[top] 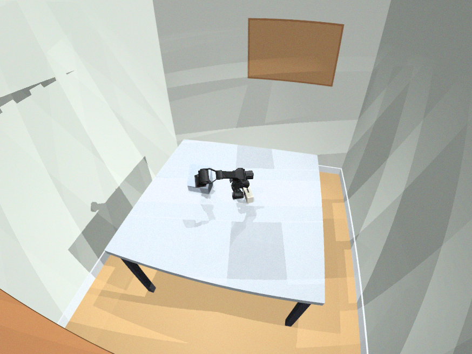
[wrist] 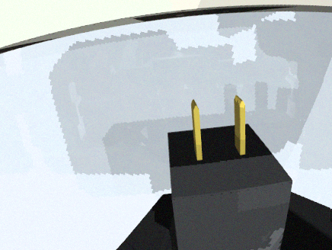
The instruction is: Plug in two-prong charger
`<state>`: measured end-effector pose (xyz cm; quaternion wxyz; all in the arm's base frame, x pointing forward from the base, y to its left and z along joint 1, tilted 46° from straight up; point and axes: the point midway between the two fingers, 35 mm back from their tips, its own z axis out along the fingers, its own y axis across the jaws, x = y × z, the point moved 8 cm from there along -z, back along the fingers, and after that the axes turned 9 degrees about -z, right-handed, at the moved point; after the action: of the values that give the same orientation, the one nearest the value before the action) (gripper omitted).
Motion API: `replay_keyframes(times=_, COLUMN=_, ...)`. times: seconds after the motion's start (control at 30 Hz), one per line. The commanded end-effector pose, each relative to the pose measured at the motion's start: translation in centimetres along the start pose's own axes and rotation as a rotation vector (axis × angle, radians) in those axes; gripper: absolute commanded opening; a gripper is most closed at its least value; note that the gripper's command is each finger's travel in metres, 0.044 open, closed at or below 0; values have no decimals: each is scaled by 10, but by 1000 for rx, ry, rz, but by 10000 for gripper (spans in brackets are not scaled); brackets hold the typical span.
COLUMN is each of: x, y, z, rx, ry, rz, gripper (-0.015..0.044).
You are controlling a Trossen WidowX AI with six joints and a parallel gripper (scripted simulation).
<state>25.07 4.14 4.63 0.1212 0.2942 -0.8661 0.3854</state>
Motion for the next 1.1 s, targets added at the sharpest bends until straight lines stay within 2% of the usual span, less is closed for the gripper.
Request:
replay_keyframes(times=0.0, x=-7, y=-1, z=0, rx=2, ry=-2, rz=-10, gripper=0)
replay_keyframes(times=1.07, x=-16, y=-2, z=0, rx=2, ry=-2, rz=-17, gripper=0)
